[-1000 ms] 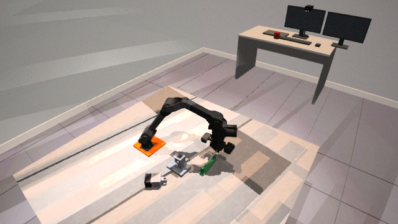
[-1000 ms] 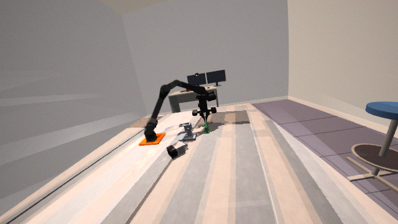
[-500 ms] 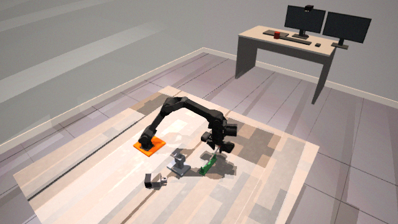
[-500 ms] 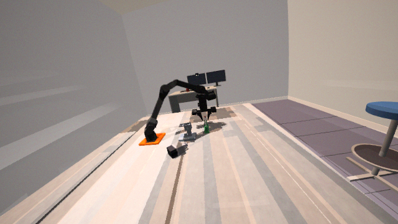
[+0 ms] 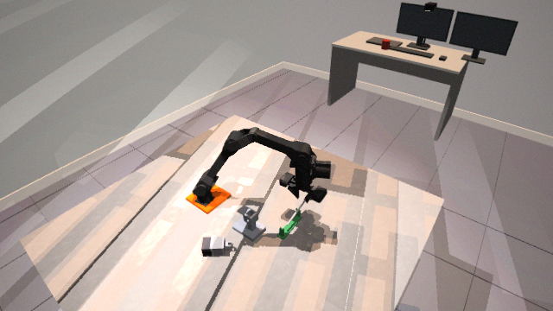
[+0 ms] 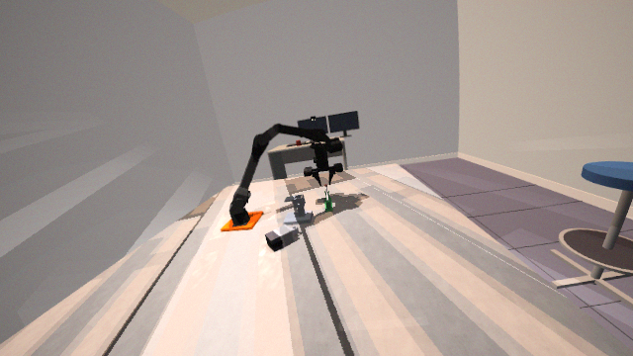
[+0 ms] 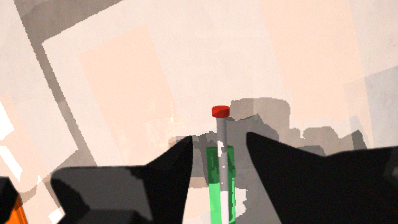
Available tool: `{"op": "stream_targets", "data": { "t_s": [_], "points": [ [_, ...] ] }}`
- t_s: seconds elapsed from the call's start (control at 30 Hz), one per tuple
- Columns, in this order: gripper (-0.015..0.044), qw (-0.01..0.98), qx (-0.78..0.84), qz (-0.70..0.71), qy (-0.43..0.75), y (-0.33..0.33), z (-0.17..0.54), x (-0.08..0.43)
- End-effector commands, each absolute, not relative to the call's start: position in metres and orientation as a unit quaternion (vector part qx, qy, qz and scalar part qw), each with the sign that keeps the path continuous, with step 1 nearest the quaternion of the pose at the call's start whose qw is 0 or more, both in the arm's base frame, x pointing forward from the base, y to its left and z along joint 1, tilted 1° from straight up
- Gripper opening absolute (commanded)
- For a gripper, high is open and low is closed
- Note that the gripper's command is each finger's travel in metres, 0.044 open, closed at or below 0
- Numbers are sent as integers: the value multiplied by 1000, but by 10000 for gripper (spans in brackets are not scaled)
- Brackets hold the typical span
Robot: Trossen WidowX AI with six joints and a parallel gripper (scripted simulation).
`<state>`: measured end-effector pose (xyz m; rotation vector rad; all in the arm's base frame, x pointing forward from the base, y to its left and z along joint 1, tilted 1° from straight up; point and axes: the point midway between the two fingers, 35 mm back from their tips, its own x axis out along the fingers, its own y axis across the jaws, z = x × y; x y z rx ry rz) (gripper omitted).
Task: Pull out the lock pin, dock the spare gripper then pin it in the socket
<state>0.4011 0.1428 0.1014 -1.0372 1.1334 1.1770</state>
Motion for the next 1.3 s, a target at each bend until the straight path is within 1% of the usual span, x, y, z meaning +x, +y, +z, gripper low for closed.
{"op": "stream_targets", "data": {
  "t_s": [0.0, 0.37, 0.53, 0.6, 0.73, 1.0, 1.27],
  "points": [
    [200, 567, -441, 501, 482, 143, 112, 401],
    [200, 566, -441, 502, 484, 142, 136, 399],
    [331, 566, -441, 502, 484, 142, 128, 399],
    [279, 566, -442, 501, 483, 134, 135, 399],
    [180, 571, -449, 499, 473, 86, 178, 395],
    [180, 571, -450, 498, 472, 78, 181, 394],
    [180, 571, -450, 498, 472, 78, 118, 397]
  ]
}}
